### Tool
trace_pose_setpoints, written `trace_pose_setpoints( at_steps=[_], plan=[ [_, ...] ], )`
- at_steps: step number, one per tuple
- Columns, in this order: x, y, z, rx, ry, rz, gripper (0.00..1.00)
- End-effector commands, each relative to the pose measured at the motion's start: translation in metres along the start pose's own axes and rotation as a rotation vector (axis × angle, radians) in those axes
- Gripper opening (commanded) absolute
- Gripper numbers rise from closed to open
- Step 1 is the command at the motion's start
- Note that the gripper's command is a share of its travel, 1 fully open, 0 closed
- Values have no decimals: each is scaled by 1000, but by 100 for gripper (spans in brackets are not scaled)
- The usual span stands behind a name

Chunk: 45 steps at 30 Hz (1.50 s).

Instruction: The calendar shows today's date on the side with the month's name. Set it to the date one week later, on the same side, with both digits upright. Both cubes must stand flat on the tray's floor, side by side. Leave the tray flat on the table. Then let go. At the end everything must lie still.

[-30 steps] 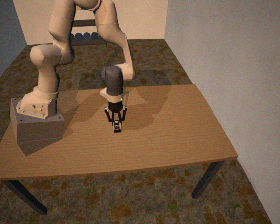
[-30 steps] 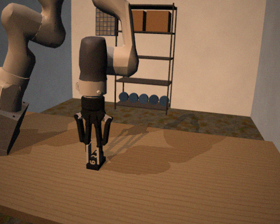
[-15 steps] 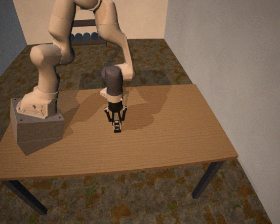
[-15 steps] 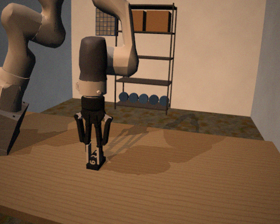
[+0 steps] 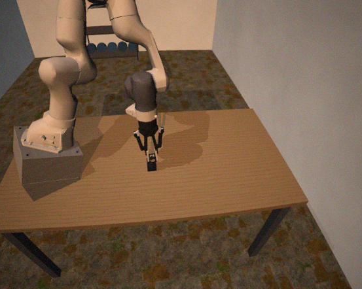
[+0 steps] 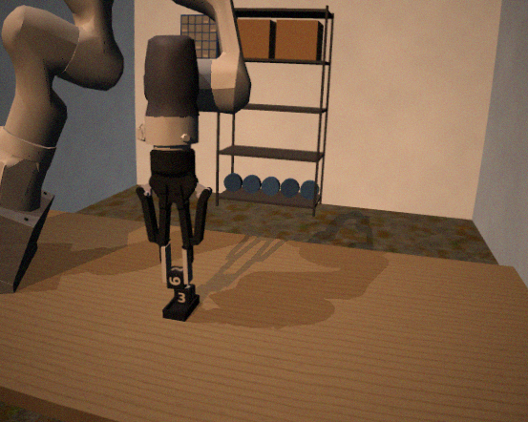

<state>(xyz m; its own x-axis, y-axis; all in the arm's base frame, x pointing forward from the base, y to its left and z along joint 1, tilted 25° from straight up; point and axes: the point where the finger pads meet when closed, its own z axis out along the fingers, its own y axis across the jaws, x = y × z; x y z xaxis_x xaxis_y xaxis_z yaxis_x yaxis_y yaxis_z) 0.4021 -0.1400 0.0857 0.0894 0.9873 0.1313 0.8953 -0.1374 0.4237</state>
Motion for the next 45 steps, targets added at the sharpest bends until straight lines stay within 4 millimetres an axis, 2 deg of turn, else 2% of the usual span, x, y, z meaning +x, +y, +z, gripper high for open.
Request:
trace_pose_setpoints(
  at_steps=[1,4,7,23,29,45],
  plan=[
    [10,-3,-17,42,42,63,17],
    [10,-3,-34,42,42,63,17],
    [9,-2,-43,42,42,63,17],
    [9,-2,-44,42,42,48,17],
    [8,-2,-46,38,44,-185,17],
    [7,-2,-48,33,46,-469,17]
  ],
)
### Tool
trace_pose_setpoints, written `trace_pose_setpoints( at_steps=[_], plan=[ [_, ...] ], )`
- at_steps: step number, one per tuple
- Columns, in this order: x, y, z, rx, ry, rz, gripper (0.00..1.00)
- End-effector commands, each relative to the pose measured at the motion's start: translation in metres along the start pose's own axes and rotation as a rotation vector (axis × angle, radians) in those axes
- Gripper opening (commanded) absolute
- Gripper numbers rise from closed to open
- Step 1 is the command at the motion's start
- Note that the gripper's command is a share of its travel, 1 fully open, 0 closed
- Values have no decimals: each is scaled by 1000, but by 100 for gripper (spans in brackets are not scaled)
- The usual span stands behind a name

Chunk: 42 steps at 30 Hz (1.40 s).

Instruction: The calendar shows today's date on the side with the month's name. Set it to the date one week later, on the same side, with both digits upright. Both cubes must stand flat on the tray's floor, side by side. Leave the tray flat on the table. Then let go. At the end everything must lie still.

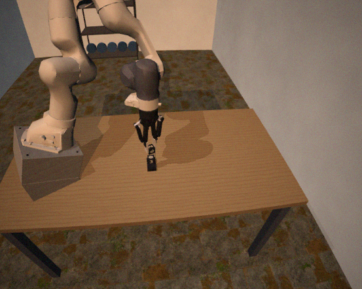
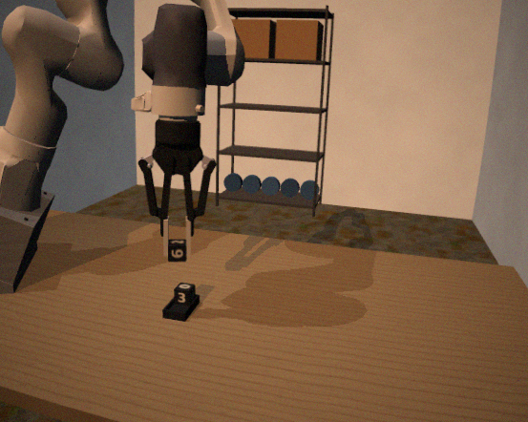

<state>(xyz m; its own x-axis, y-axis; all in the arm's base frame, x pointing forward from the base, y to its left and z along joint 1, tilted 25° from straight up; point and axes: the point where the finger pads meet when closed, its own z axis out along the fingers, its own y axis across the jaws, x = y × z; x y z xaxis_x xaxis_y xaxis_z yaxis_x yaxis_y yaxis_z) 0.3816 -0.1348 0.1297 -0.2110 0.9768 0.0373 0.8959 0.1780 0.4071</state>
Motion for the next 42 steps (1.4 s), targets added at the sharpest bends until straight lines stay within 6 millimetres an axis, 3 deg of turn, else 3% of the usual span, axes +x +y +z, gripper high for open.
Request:
trace_pose_setpoints(
  at_steps=[1,42],
  plan=[
    [-2,-2,0,-11,-1,-173,17],
    [-3,-2,-3,-7,-8,-868,17]
  ],
)
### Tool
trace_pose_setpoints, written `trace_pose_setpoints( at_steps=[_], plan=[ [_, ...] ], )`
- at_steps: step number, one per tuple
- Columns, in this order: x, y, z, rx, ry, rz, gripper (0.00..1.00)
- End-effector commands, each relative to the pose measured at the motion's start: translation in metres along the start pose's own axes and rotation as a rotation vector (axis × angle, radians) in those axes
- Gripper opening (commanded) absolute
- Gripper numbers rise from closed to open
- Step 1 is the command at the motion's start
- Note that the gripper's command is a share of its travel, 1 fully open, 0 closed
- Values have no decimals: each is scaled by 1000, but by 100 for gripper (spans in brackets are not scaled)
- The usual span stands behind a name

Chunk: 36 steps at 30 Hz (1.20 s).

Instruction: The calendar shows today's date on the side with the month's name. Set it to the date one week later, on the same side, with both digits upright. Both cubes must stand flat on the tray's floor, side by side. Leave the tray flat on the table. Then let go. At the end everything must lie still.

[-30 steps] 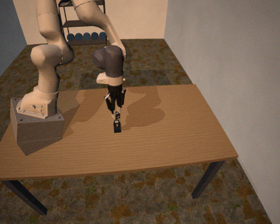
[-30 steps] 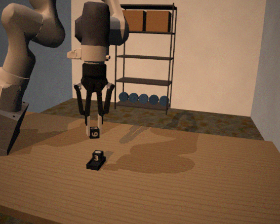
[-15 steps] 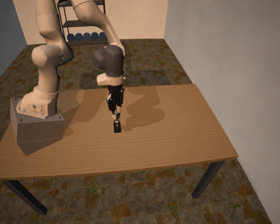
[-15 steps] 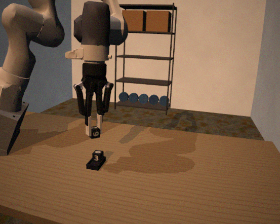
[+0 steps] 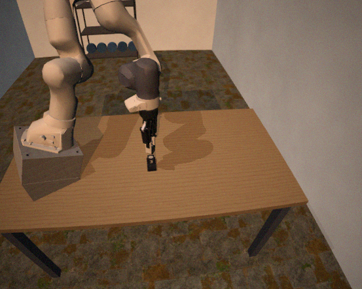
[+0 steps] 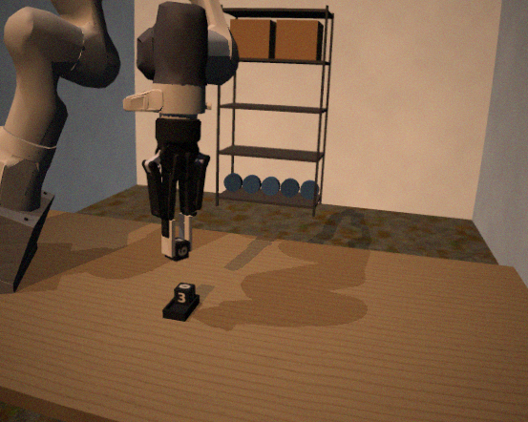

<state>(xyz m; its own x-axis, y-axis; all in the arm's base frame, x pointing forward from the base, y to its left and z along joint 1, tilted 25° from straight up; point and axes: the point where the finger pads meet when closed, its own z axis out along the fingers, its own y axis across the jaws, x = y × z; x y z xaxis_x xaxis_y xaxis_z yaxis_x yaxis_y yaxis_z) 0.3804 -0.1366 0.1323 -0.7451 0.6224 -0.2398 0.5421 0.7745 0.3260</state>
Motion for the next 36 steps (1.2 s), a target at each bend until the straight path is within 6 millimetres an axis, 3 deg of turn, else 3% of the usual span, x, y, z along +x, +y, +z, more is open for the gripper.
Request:
trace_pose_setpoints(
  at_steps=[1,36],
  plan=[
    [0,-2,0,-10,-8,-174,17],
    [0,-2,0,-7,-11,-785,17]
  ],
)
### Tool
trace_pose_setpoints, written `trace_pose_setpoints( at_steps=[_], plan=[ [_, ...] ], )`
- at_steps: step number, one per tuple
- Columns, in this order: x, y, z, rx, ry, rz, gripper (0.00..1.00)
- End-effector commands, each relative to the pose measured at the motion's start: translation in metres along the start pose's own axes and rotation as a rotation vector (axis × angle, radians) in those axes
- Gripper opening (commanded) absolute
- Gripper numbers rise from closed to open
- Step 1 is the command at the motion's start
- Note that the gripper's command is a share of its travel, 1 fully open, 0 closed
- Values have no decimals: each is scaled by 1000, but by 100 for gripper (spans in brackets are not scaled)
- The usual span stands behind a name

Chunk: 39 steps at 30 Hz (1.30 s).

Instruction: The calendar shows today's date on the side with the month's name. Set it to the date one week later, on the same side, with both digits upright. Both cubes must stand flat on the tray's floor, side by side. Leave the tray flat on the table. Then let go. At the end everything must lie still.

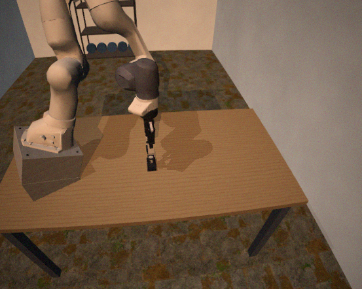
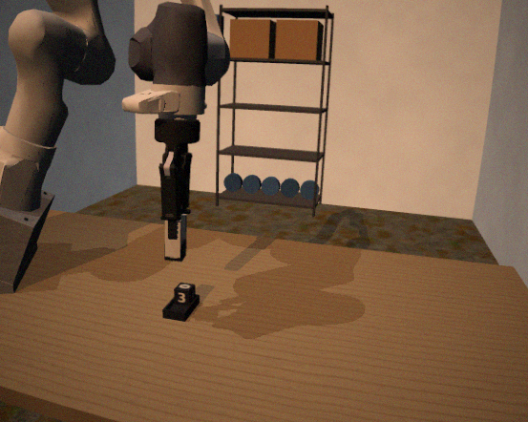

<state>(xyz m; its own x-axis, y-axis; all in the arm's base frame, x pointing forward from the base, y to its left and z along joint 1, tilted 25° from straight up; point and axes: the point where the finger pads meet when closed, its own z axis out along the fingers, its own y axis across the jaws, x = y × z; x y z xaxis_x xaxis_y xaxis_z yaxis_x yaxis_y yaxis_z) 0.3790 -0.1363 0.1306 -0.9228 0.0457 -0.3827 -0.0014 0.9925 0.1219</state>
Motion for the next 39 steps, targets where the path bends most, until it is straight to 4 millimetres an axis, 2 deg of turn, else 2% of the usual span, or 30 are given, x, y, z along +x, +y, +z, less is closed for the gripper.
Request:
trace_pose_setpoints(
  at_steps=[1,13,28,31,32,39],
  plan=[
    [-1,-2,-1,-3,-16,-173,17],
    [-1,-2,-1,-2,-17,-359,17],
    [-1,-1,0,-1,-19,-674,17],
    [-1,-1,0,-1,-19,-675,17],
    [-1,0,0,-1,-19,-737,17],
    [-1,0,1,-1,-20,-871,17]
  ],
)
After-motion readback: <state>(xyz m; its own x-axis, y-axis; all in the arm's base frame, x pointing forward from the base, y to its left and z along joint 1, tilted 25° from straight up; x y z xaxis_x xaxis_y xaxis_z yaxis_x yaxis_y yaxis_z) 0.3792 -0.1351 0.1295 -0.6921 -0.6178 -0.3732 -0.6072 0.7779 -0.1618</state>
